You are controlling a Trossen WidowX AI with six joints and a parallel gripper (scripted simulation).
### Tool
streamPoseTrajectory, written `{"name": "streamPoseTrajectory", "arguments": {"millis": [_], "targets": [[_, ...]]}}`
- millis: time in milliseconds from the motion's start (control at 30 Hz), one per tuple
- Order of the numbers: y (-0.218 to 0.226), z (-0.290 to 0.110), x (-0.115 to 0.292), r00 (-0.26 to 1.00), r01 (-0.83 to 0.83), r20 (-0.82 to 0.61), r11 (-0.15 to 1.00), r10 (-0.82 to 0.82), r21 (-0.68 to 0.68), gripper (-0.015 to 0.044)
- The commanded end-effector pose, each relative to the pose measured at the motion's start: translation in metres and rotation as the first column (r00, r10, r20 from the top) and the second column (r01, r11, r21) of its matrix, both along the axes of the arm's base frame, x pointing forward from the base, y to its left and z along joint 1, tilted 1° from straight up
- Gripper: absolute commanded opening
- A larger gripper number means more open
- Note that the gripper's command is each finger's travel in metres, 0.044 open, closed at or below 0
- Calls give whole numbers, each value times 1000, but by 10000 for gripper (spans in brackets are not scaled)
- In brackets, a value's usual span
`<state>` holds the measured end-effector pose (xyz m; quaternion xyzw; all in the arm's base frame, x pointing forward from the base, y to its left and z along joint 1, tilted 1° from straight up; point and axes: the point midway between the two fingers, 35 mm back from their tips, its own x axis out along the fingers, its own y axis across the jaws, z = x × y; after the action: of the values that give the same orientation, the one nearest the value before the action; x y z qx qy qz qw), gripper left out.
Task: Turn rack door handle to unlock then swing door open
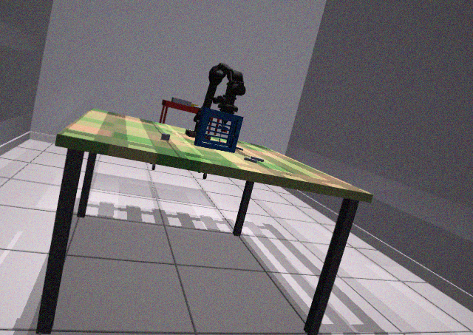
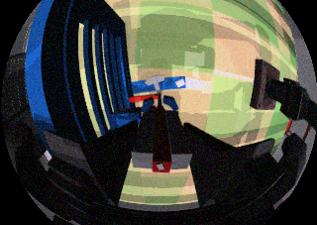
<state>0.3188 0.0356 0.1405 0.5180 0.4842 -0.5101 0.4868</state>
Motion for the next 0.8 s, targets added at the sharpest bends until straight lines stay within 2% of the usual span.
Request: {"name": "streamPoseTrajectory", "arguments": {"millis": [0,767], "targets": [[-1,0,0,1000,7,1,1000,-7,-5,174],[-1,0,0,1000,7,1,1000,-7,-5,20]]}}
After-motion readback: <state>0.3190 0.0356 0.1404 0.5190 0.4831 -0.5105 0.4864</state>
